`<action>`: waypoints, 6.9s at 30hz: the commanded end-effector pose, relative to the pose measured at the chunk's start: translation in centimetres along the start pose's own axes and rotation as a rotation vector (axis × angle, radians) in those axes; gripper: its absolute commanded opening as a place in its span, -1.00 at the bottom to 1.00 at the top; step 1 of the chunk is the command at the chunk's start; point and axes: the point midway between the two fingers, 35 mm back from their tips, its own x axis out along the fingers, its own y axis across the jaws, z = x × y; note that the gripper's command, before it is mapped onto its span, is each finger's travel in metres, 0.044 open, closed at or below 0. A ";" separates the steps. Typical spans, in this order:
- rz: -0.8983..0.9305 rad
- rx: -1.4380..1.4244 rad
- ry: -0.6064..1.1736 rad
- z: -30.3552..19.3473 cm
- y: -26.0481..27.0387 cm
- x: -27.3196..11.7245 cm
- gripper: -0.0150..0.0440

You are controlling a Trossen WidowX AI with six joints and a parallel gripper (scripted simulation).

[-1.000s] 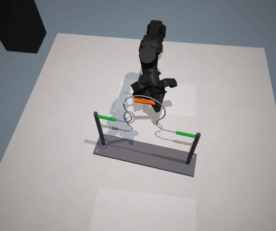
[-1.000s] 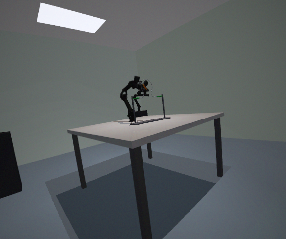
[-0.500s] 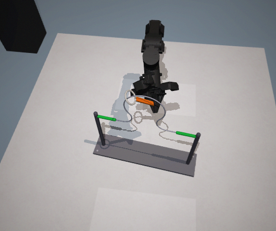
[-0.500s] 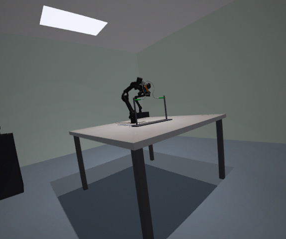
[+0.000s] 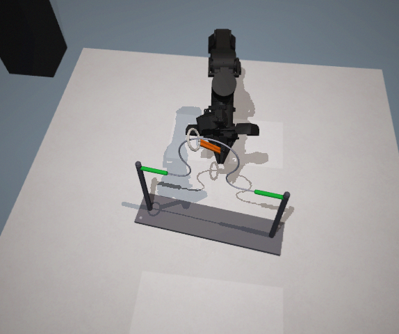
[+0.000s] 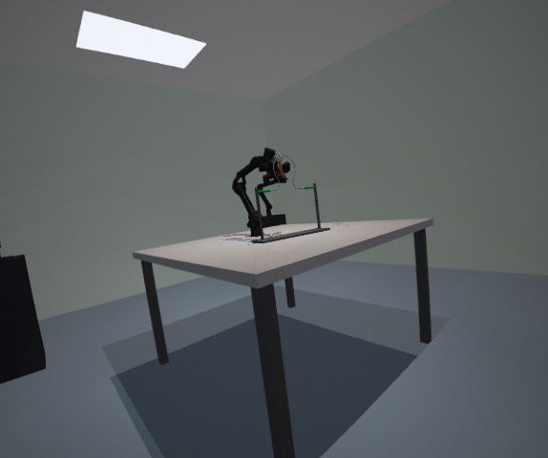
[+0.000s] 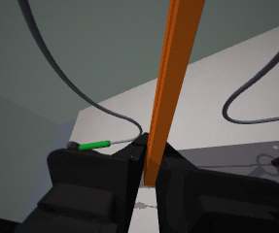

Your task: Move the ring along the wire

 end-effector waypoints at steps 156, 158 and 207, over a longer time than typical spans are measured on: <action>-1.187 -1.737 -0.247 5.2 -3.9 -3.2 -1.00; -1.202 -1.759 -0.249 5.2 -3.8 -3.3 -1.00; -1.424 -2.030 -0.267 5.1 -4.7 -3.3 -1.00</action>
